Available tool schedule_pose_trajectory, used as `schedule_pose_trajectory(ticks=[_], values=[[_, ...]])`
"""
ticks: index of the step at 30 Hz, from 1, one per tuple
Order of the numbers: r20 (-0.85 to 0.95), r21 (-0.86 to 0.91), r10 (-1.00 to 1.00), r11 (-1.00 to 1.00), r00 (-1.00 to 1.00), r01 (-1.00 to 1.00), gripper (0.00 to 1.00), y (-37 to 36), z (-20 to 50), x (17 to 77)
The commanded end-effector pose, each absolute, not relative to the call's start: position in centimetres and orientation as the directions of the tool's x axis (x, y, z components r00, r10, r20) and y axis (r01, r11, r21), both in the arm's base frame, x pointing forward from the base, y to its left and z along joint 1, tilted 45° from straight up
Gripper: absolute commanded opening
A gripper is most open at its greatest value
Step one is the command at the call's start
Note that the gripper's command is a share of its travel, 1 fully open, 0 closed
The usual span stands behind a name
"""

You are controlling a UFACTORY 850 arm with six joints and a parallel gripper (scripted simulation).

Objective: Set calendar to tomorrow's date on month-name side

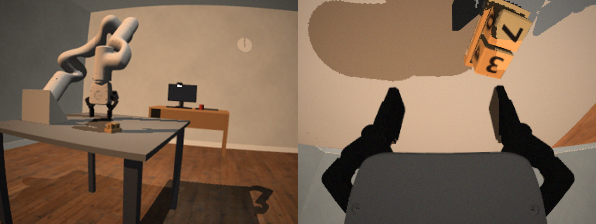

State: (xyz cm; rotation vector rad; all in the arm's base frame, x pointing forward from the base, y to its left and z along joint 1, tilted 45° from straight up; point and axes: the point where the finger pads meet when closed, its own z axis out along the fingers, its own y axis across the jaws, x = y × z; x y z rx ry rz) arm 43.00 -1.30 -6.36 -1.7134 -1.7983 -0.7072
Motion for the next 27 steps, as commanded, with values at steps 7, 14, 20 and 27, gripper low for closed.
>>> schedule_pose_trajectory(ticks=[7, 14, 20, 27], values=[[0.704, 0.003, 0.709, 0.048, -0.036, 0.999, 1.0, -1.2, -5.9, 45.5], [0.704, 0.003, 0.709, 0.048, -0.036, 0.999, 1.0, -1.1, -5.6, 47.0], [0.704, 0.003, 0.709, 0.048, -0.036, 0.999, 1.0, -1.0, -5.4, 48.1], [0.704, 0.003, 0.709, 0.048, -0.036, 0.999, 1.0, -1.0, -5.4, 48.1]])
